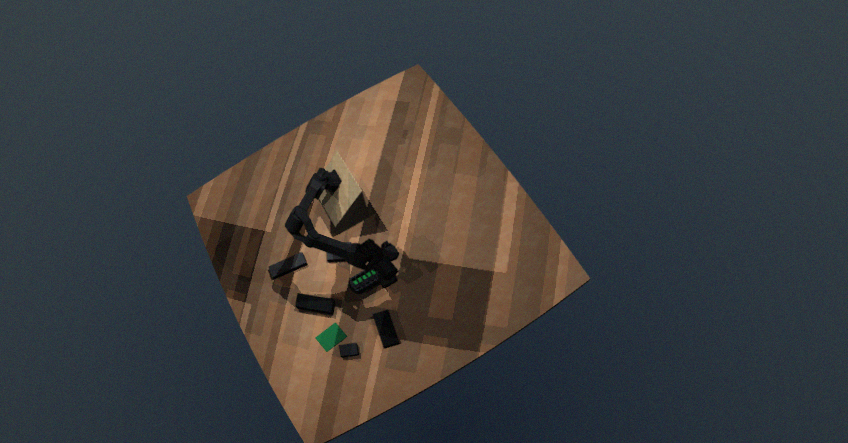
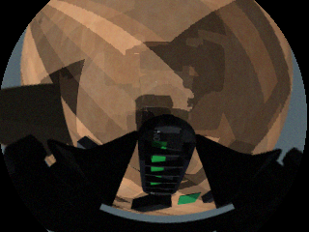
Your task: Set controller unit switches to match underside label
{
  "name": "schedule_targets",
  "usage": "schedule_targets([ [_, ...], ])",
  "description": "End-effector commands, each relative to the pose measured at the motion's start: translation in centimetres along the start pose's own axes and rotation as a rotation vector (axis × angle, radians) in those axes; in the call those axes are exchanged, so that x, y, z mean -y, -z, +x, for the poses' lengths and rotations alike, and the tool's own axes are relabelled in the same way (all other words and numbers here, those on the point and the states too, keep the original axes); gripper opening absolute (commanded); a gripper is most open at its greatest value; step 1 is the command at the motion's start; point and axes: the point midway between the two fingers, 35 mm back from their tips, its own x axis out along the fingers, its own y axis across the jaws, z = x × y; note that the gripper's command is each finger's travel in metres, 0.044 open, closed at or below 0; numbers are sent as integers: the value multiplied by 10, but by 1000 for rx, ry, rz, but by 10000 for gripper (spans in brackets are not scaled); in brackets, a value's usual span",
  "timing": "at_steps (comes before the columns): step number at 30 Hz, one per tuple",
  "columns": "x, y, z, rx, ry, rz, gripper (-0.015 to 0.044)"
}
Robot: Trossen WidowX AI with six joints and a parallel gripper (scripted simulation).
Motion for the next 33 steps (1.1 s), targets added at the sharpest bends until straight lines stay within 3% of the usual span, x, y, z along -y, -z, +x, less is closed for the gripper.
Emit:
schedule_targets([
  [1,-7,-2,1,0,-8,-2,0],
  [24,-28,-8,2,1,-9,-3,0],
  [33,-21,-6,0,-2,1,0,236],
])
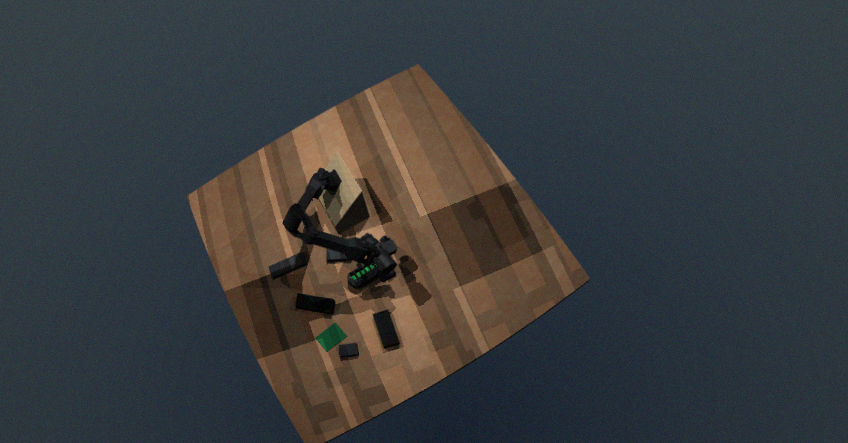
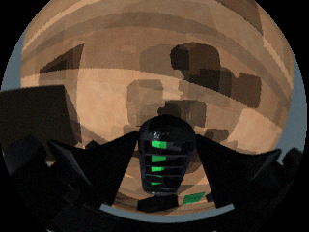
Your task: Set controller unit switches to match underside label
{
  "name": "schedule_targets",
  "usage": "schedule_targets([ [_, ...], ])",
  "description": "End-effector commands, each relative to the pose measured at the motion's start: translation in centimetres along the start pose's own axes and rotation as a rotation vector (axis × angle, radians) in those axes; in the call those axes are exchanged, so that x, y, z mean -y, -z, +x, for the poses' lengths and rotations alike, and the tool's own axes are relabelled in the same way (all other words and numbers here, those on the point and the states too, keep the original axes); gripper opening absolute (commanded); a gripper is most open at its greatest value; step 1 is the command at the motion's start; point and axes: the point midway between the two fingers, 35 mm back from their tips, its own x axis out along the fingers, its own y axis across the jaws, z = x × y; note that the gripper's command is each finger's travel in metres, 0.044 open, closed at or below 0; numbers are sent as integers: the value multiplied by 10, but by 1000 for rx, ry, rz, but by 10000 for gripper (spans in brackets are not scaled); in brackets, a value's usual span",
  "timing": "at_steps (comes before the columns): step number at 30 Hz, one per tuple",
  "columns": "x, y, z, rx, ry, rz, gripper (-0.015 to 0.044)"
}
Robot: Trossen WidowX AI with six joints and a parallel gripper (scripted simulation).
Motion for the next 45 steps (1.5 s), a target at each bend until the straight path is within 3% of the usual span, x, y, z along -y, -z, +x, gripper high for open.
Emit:
schedule_targets([
  [1,0,0,0,0,0,0,263],
  [4,1,0,-3,1,-1,0,341],
  [8,1,0,-46,5,-9,-2,440],
  [18,1,0,-49,5,-10,-2,440],
  [27,-46,55,-27,0,-12,-33,204],
  [35,-47,56,-26,-1,-12,-34,0],
  [45,-47,56,-26,0,-12,-34,0],
])
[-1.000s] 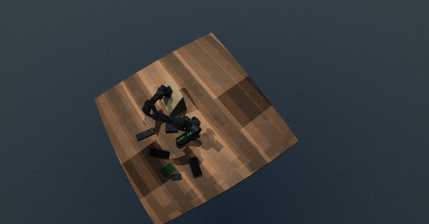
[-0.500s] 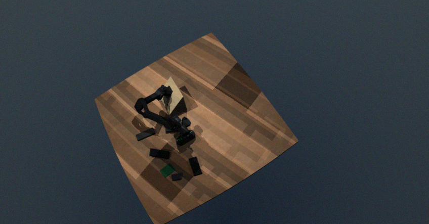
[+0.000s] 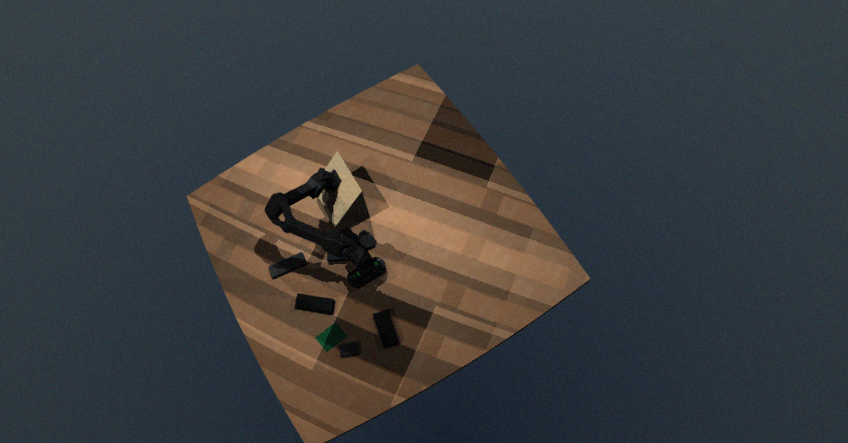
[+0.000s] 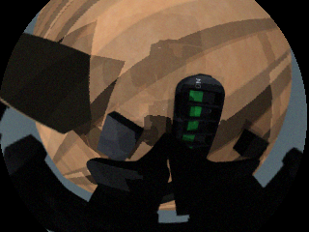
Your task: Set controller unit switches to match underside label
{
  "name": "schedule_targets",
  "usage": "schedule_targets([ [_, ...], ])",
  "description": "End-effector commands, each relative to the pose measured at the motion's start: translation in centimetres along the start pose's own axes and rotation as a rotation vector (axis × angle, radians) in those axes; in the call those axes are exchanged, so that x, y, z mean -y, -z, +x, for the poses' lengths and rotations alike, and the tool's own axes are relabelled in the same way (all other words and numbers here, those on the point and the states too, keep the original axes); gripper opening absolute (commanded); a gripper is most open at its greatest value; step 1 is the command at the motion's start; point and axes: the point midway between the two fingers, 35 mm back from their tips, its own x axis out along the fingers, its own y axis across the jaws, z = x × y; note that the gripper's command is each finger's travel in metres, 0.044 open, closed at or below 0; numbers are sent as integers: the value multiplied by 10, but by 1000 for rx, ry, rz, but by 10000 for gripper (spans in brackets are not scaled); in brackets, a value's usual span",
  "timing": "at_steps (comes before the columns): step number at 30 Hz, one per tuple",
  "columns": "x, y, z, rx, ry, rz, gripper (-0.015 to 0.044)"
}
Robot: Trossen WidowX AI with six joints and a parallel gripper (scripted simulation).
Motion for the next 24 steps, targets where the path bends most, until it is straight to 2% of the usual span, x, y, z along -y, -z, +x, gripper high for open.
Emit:
schedule_targets([
  [1,0,1,0,-3,0,-3,0],
  [11,0,0,0,0,-1,-1,0],
  [13,1,0,-11,2,0,-1,53],
  [16,0,0,-47,2,-1,-1,131],
  [22,0,0,-50,3,-1,-1,289],
  [24,0,0,-50,3,-1,-1,236],
])
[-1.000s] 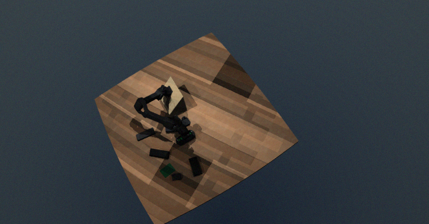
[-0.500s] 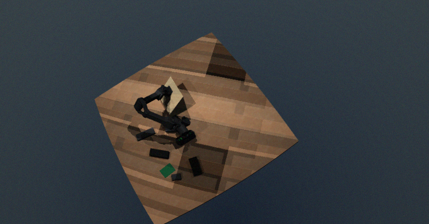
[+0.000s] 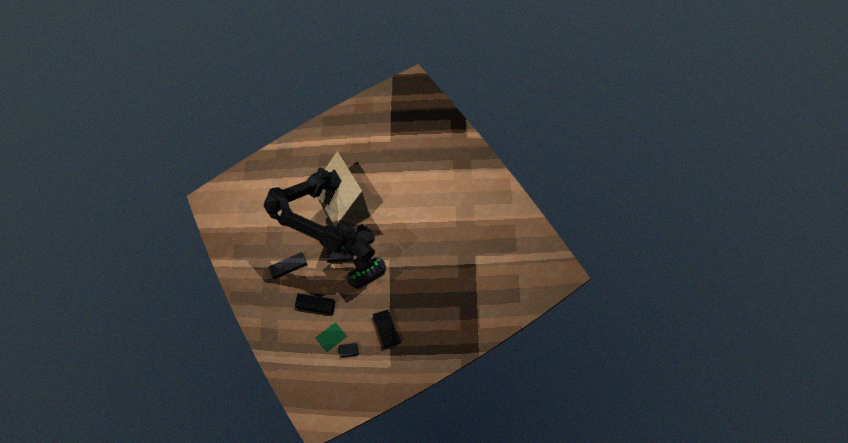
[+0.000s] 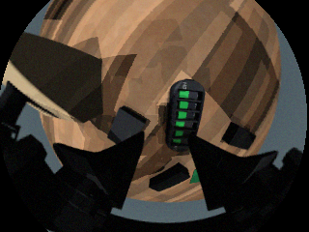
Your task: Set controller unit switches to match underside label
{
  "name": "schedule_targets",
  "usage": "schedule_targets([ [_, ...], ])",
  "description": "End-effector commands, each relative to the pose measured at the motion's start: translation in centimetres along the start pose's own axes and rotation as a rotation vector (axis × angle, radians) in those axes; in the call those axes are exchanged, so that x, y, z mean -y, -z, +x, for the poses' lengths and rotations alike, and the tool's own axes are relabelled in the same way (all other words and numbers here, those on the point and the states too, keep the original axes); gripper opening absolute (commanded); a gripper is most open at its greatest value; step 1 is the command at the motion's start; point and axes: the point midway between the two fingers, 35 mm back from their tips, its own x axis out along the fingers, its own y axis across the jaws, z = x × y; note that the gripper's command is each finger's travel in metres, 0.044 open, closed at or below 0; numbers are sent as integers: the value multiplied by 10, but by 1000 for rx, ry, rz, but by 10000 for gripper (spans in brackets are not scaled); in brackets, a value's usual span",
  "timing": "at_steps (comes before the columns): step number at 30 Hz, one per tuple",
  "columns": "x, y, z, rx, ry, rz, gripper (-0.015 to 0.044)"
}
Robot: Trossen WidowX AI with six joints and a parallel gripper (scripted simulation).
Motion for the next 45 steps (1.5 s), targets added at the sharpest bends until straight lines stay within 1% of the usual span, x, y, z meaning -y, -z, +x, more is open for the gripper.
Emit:
schedule_targets([
  [1,-1,0,0,4,-8,5,210],
  [9,-1,0,0,4,-8,5,0],
  [17,-1,0,0,4,-8,5,0],
  [33,-1,1,0,0,-6,3,420],
  [34,-1,1,0,0,-6,3,440],
  [36,-1,1,0,0,-6,3,440],
  [38,4,0,0,1,-15,3,387],
  [45,51,-12,11,6,-118,5,204],
])
